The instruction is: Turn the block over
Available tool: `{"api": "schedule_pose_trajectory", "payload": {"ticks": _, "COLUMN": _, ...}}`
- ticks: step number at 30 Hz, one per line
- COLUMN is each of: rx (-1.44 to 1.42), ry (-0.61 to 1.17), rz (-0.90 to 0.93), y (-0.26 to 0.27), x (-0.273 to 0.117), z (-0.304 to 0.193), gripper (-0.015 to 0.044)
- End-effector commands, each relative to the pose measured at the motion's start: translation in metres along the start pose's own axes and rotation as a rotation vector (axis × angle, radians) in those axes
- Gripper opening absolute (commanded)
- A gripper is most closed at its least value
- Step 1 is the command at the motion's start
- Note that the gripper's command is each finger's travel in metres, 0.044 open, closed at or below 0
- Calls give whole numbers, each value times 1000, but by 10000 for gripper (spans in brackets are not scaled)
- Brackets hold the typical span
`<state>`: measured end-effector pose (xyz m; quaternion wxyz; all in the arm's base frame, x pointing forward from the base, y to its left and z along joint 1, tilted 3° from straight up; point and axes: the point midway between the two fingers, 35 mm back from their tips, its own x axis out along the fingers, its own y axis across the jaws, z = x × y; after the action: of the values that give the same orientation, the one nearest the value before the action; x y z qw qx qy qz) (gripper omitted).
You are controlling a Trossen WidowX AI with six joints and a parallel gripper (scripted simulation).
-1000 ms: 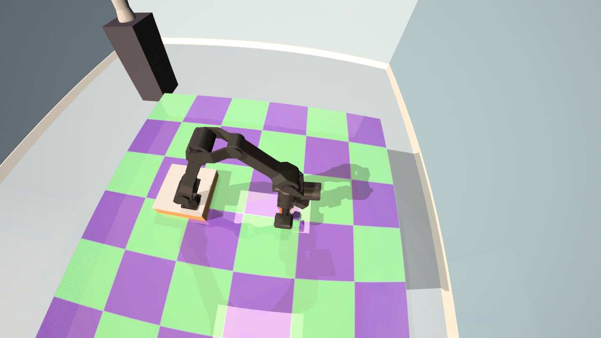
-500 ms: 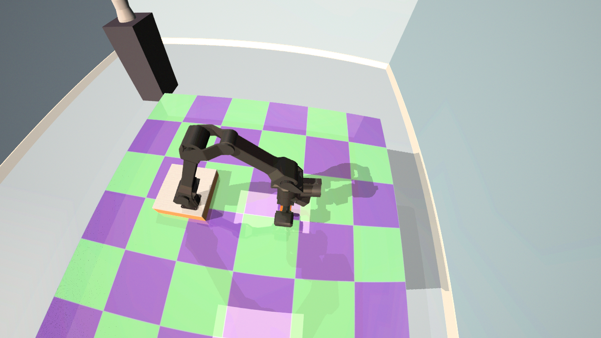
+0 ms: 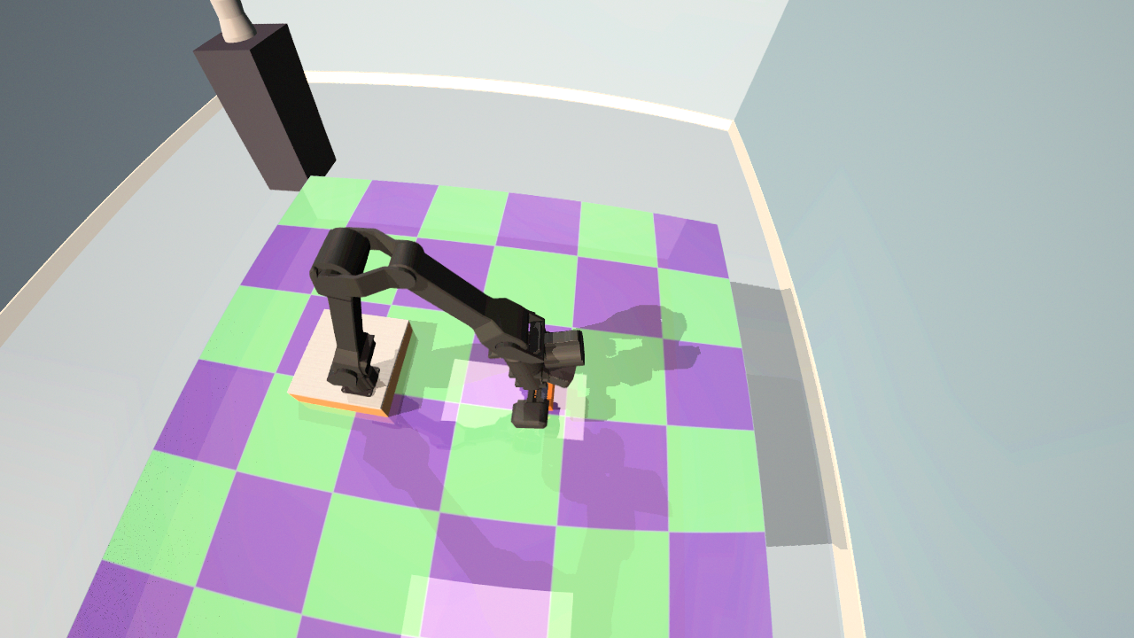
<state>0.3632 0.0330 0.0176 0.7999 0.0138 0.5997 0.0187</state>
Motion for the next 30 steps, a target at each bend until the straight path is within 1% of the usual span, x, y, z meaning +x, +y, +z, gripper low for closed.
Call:
{"api": "schedule_pose_trajectory", "payload": {"ticks": 1, "rx": 5, "ry": -66, "rz": -4, "y": 0, "x": -3, "z": 1, "gripper": 0}}
{"api": "schedule_pose_trajectory", "payload": {"ticks": 17, "rx": 10, "ry": -317, "rz": 0, "y": 0, "x": -8, "z": -7, "gripper": 0}}
{"api": "schedule_pose_trajectory", "payload": {"ticks": 22, "rx": 10, "ry": -327, "rz": 0, "y": 0, "x": -9, "z": -7, "gripper": 0}}
{"api": "schedule_pose_trajectory", "payload": {"ticks": 30, "rx": 5, "ry": -417, "rz": -3, "y": 0, "x": 9, "z": -1, "gripper": 0}}
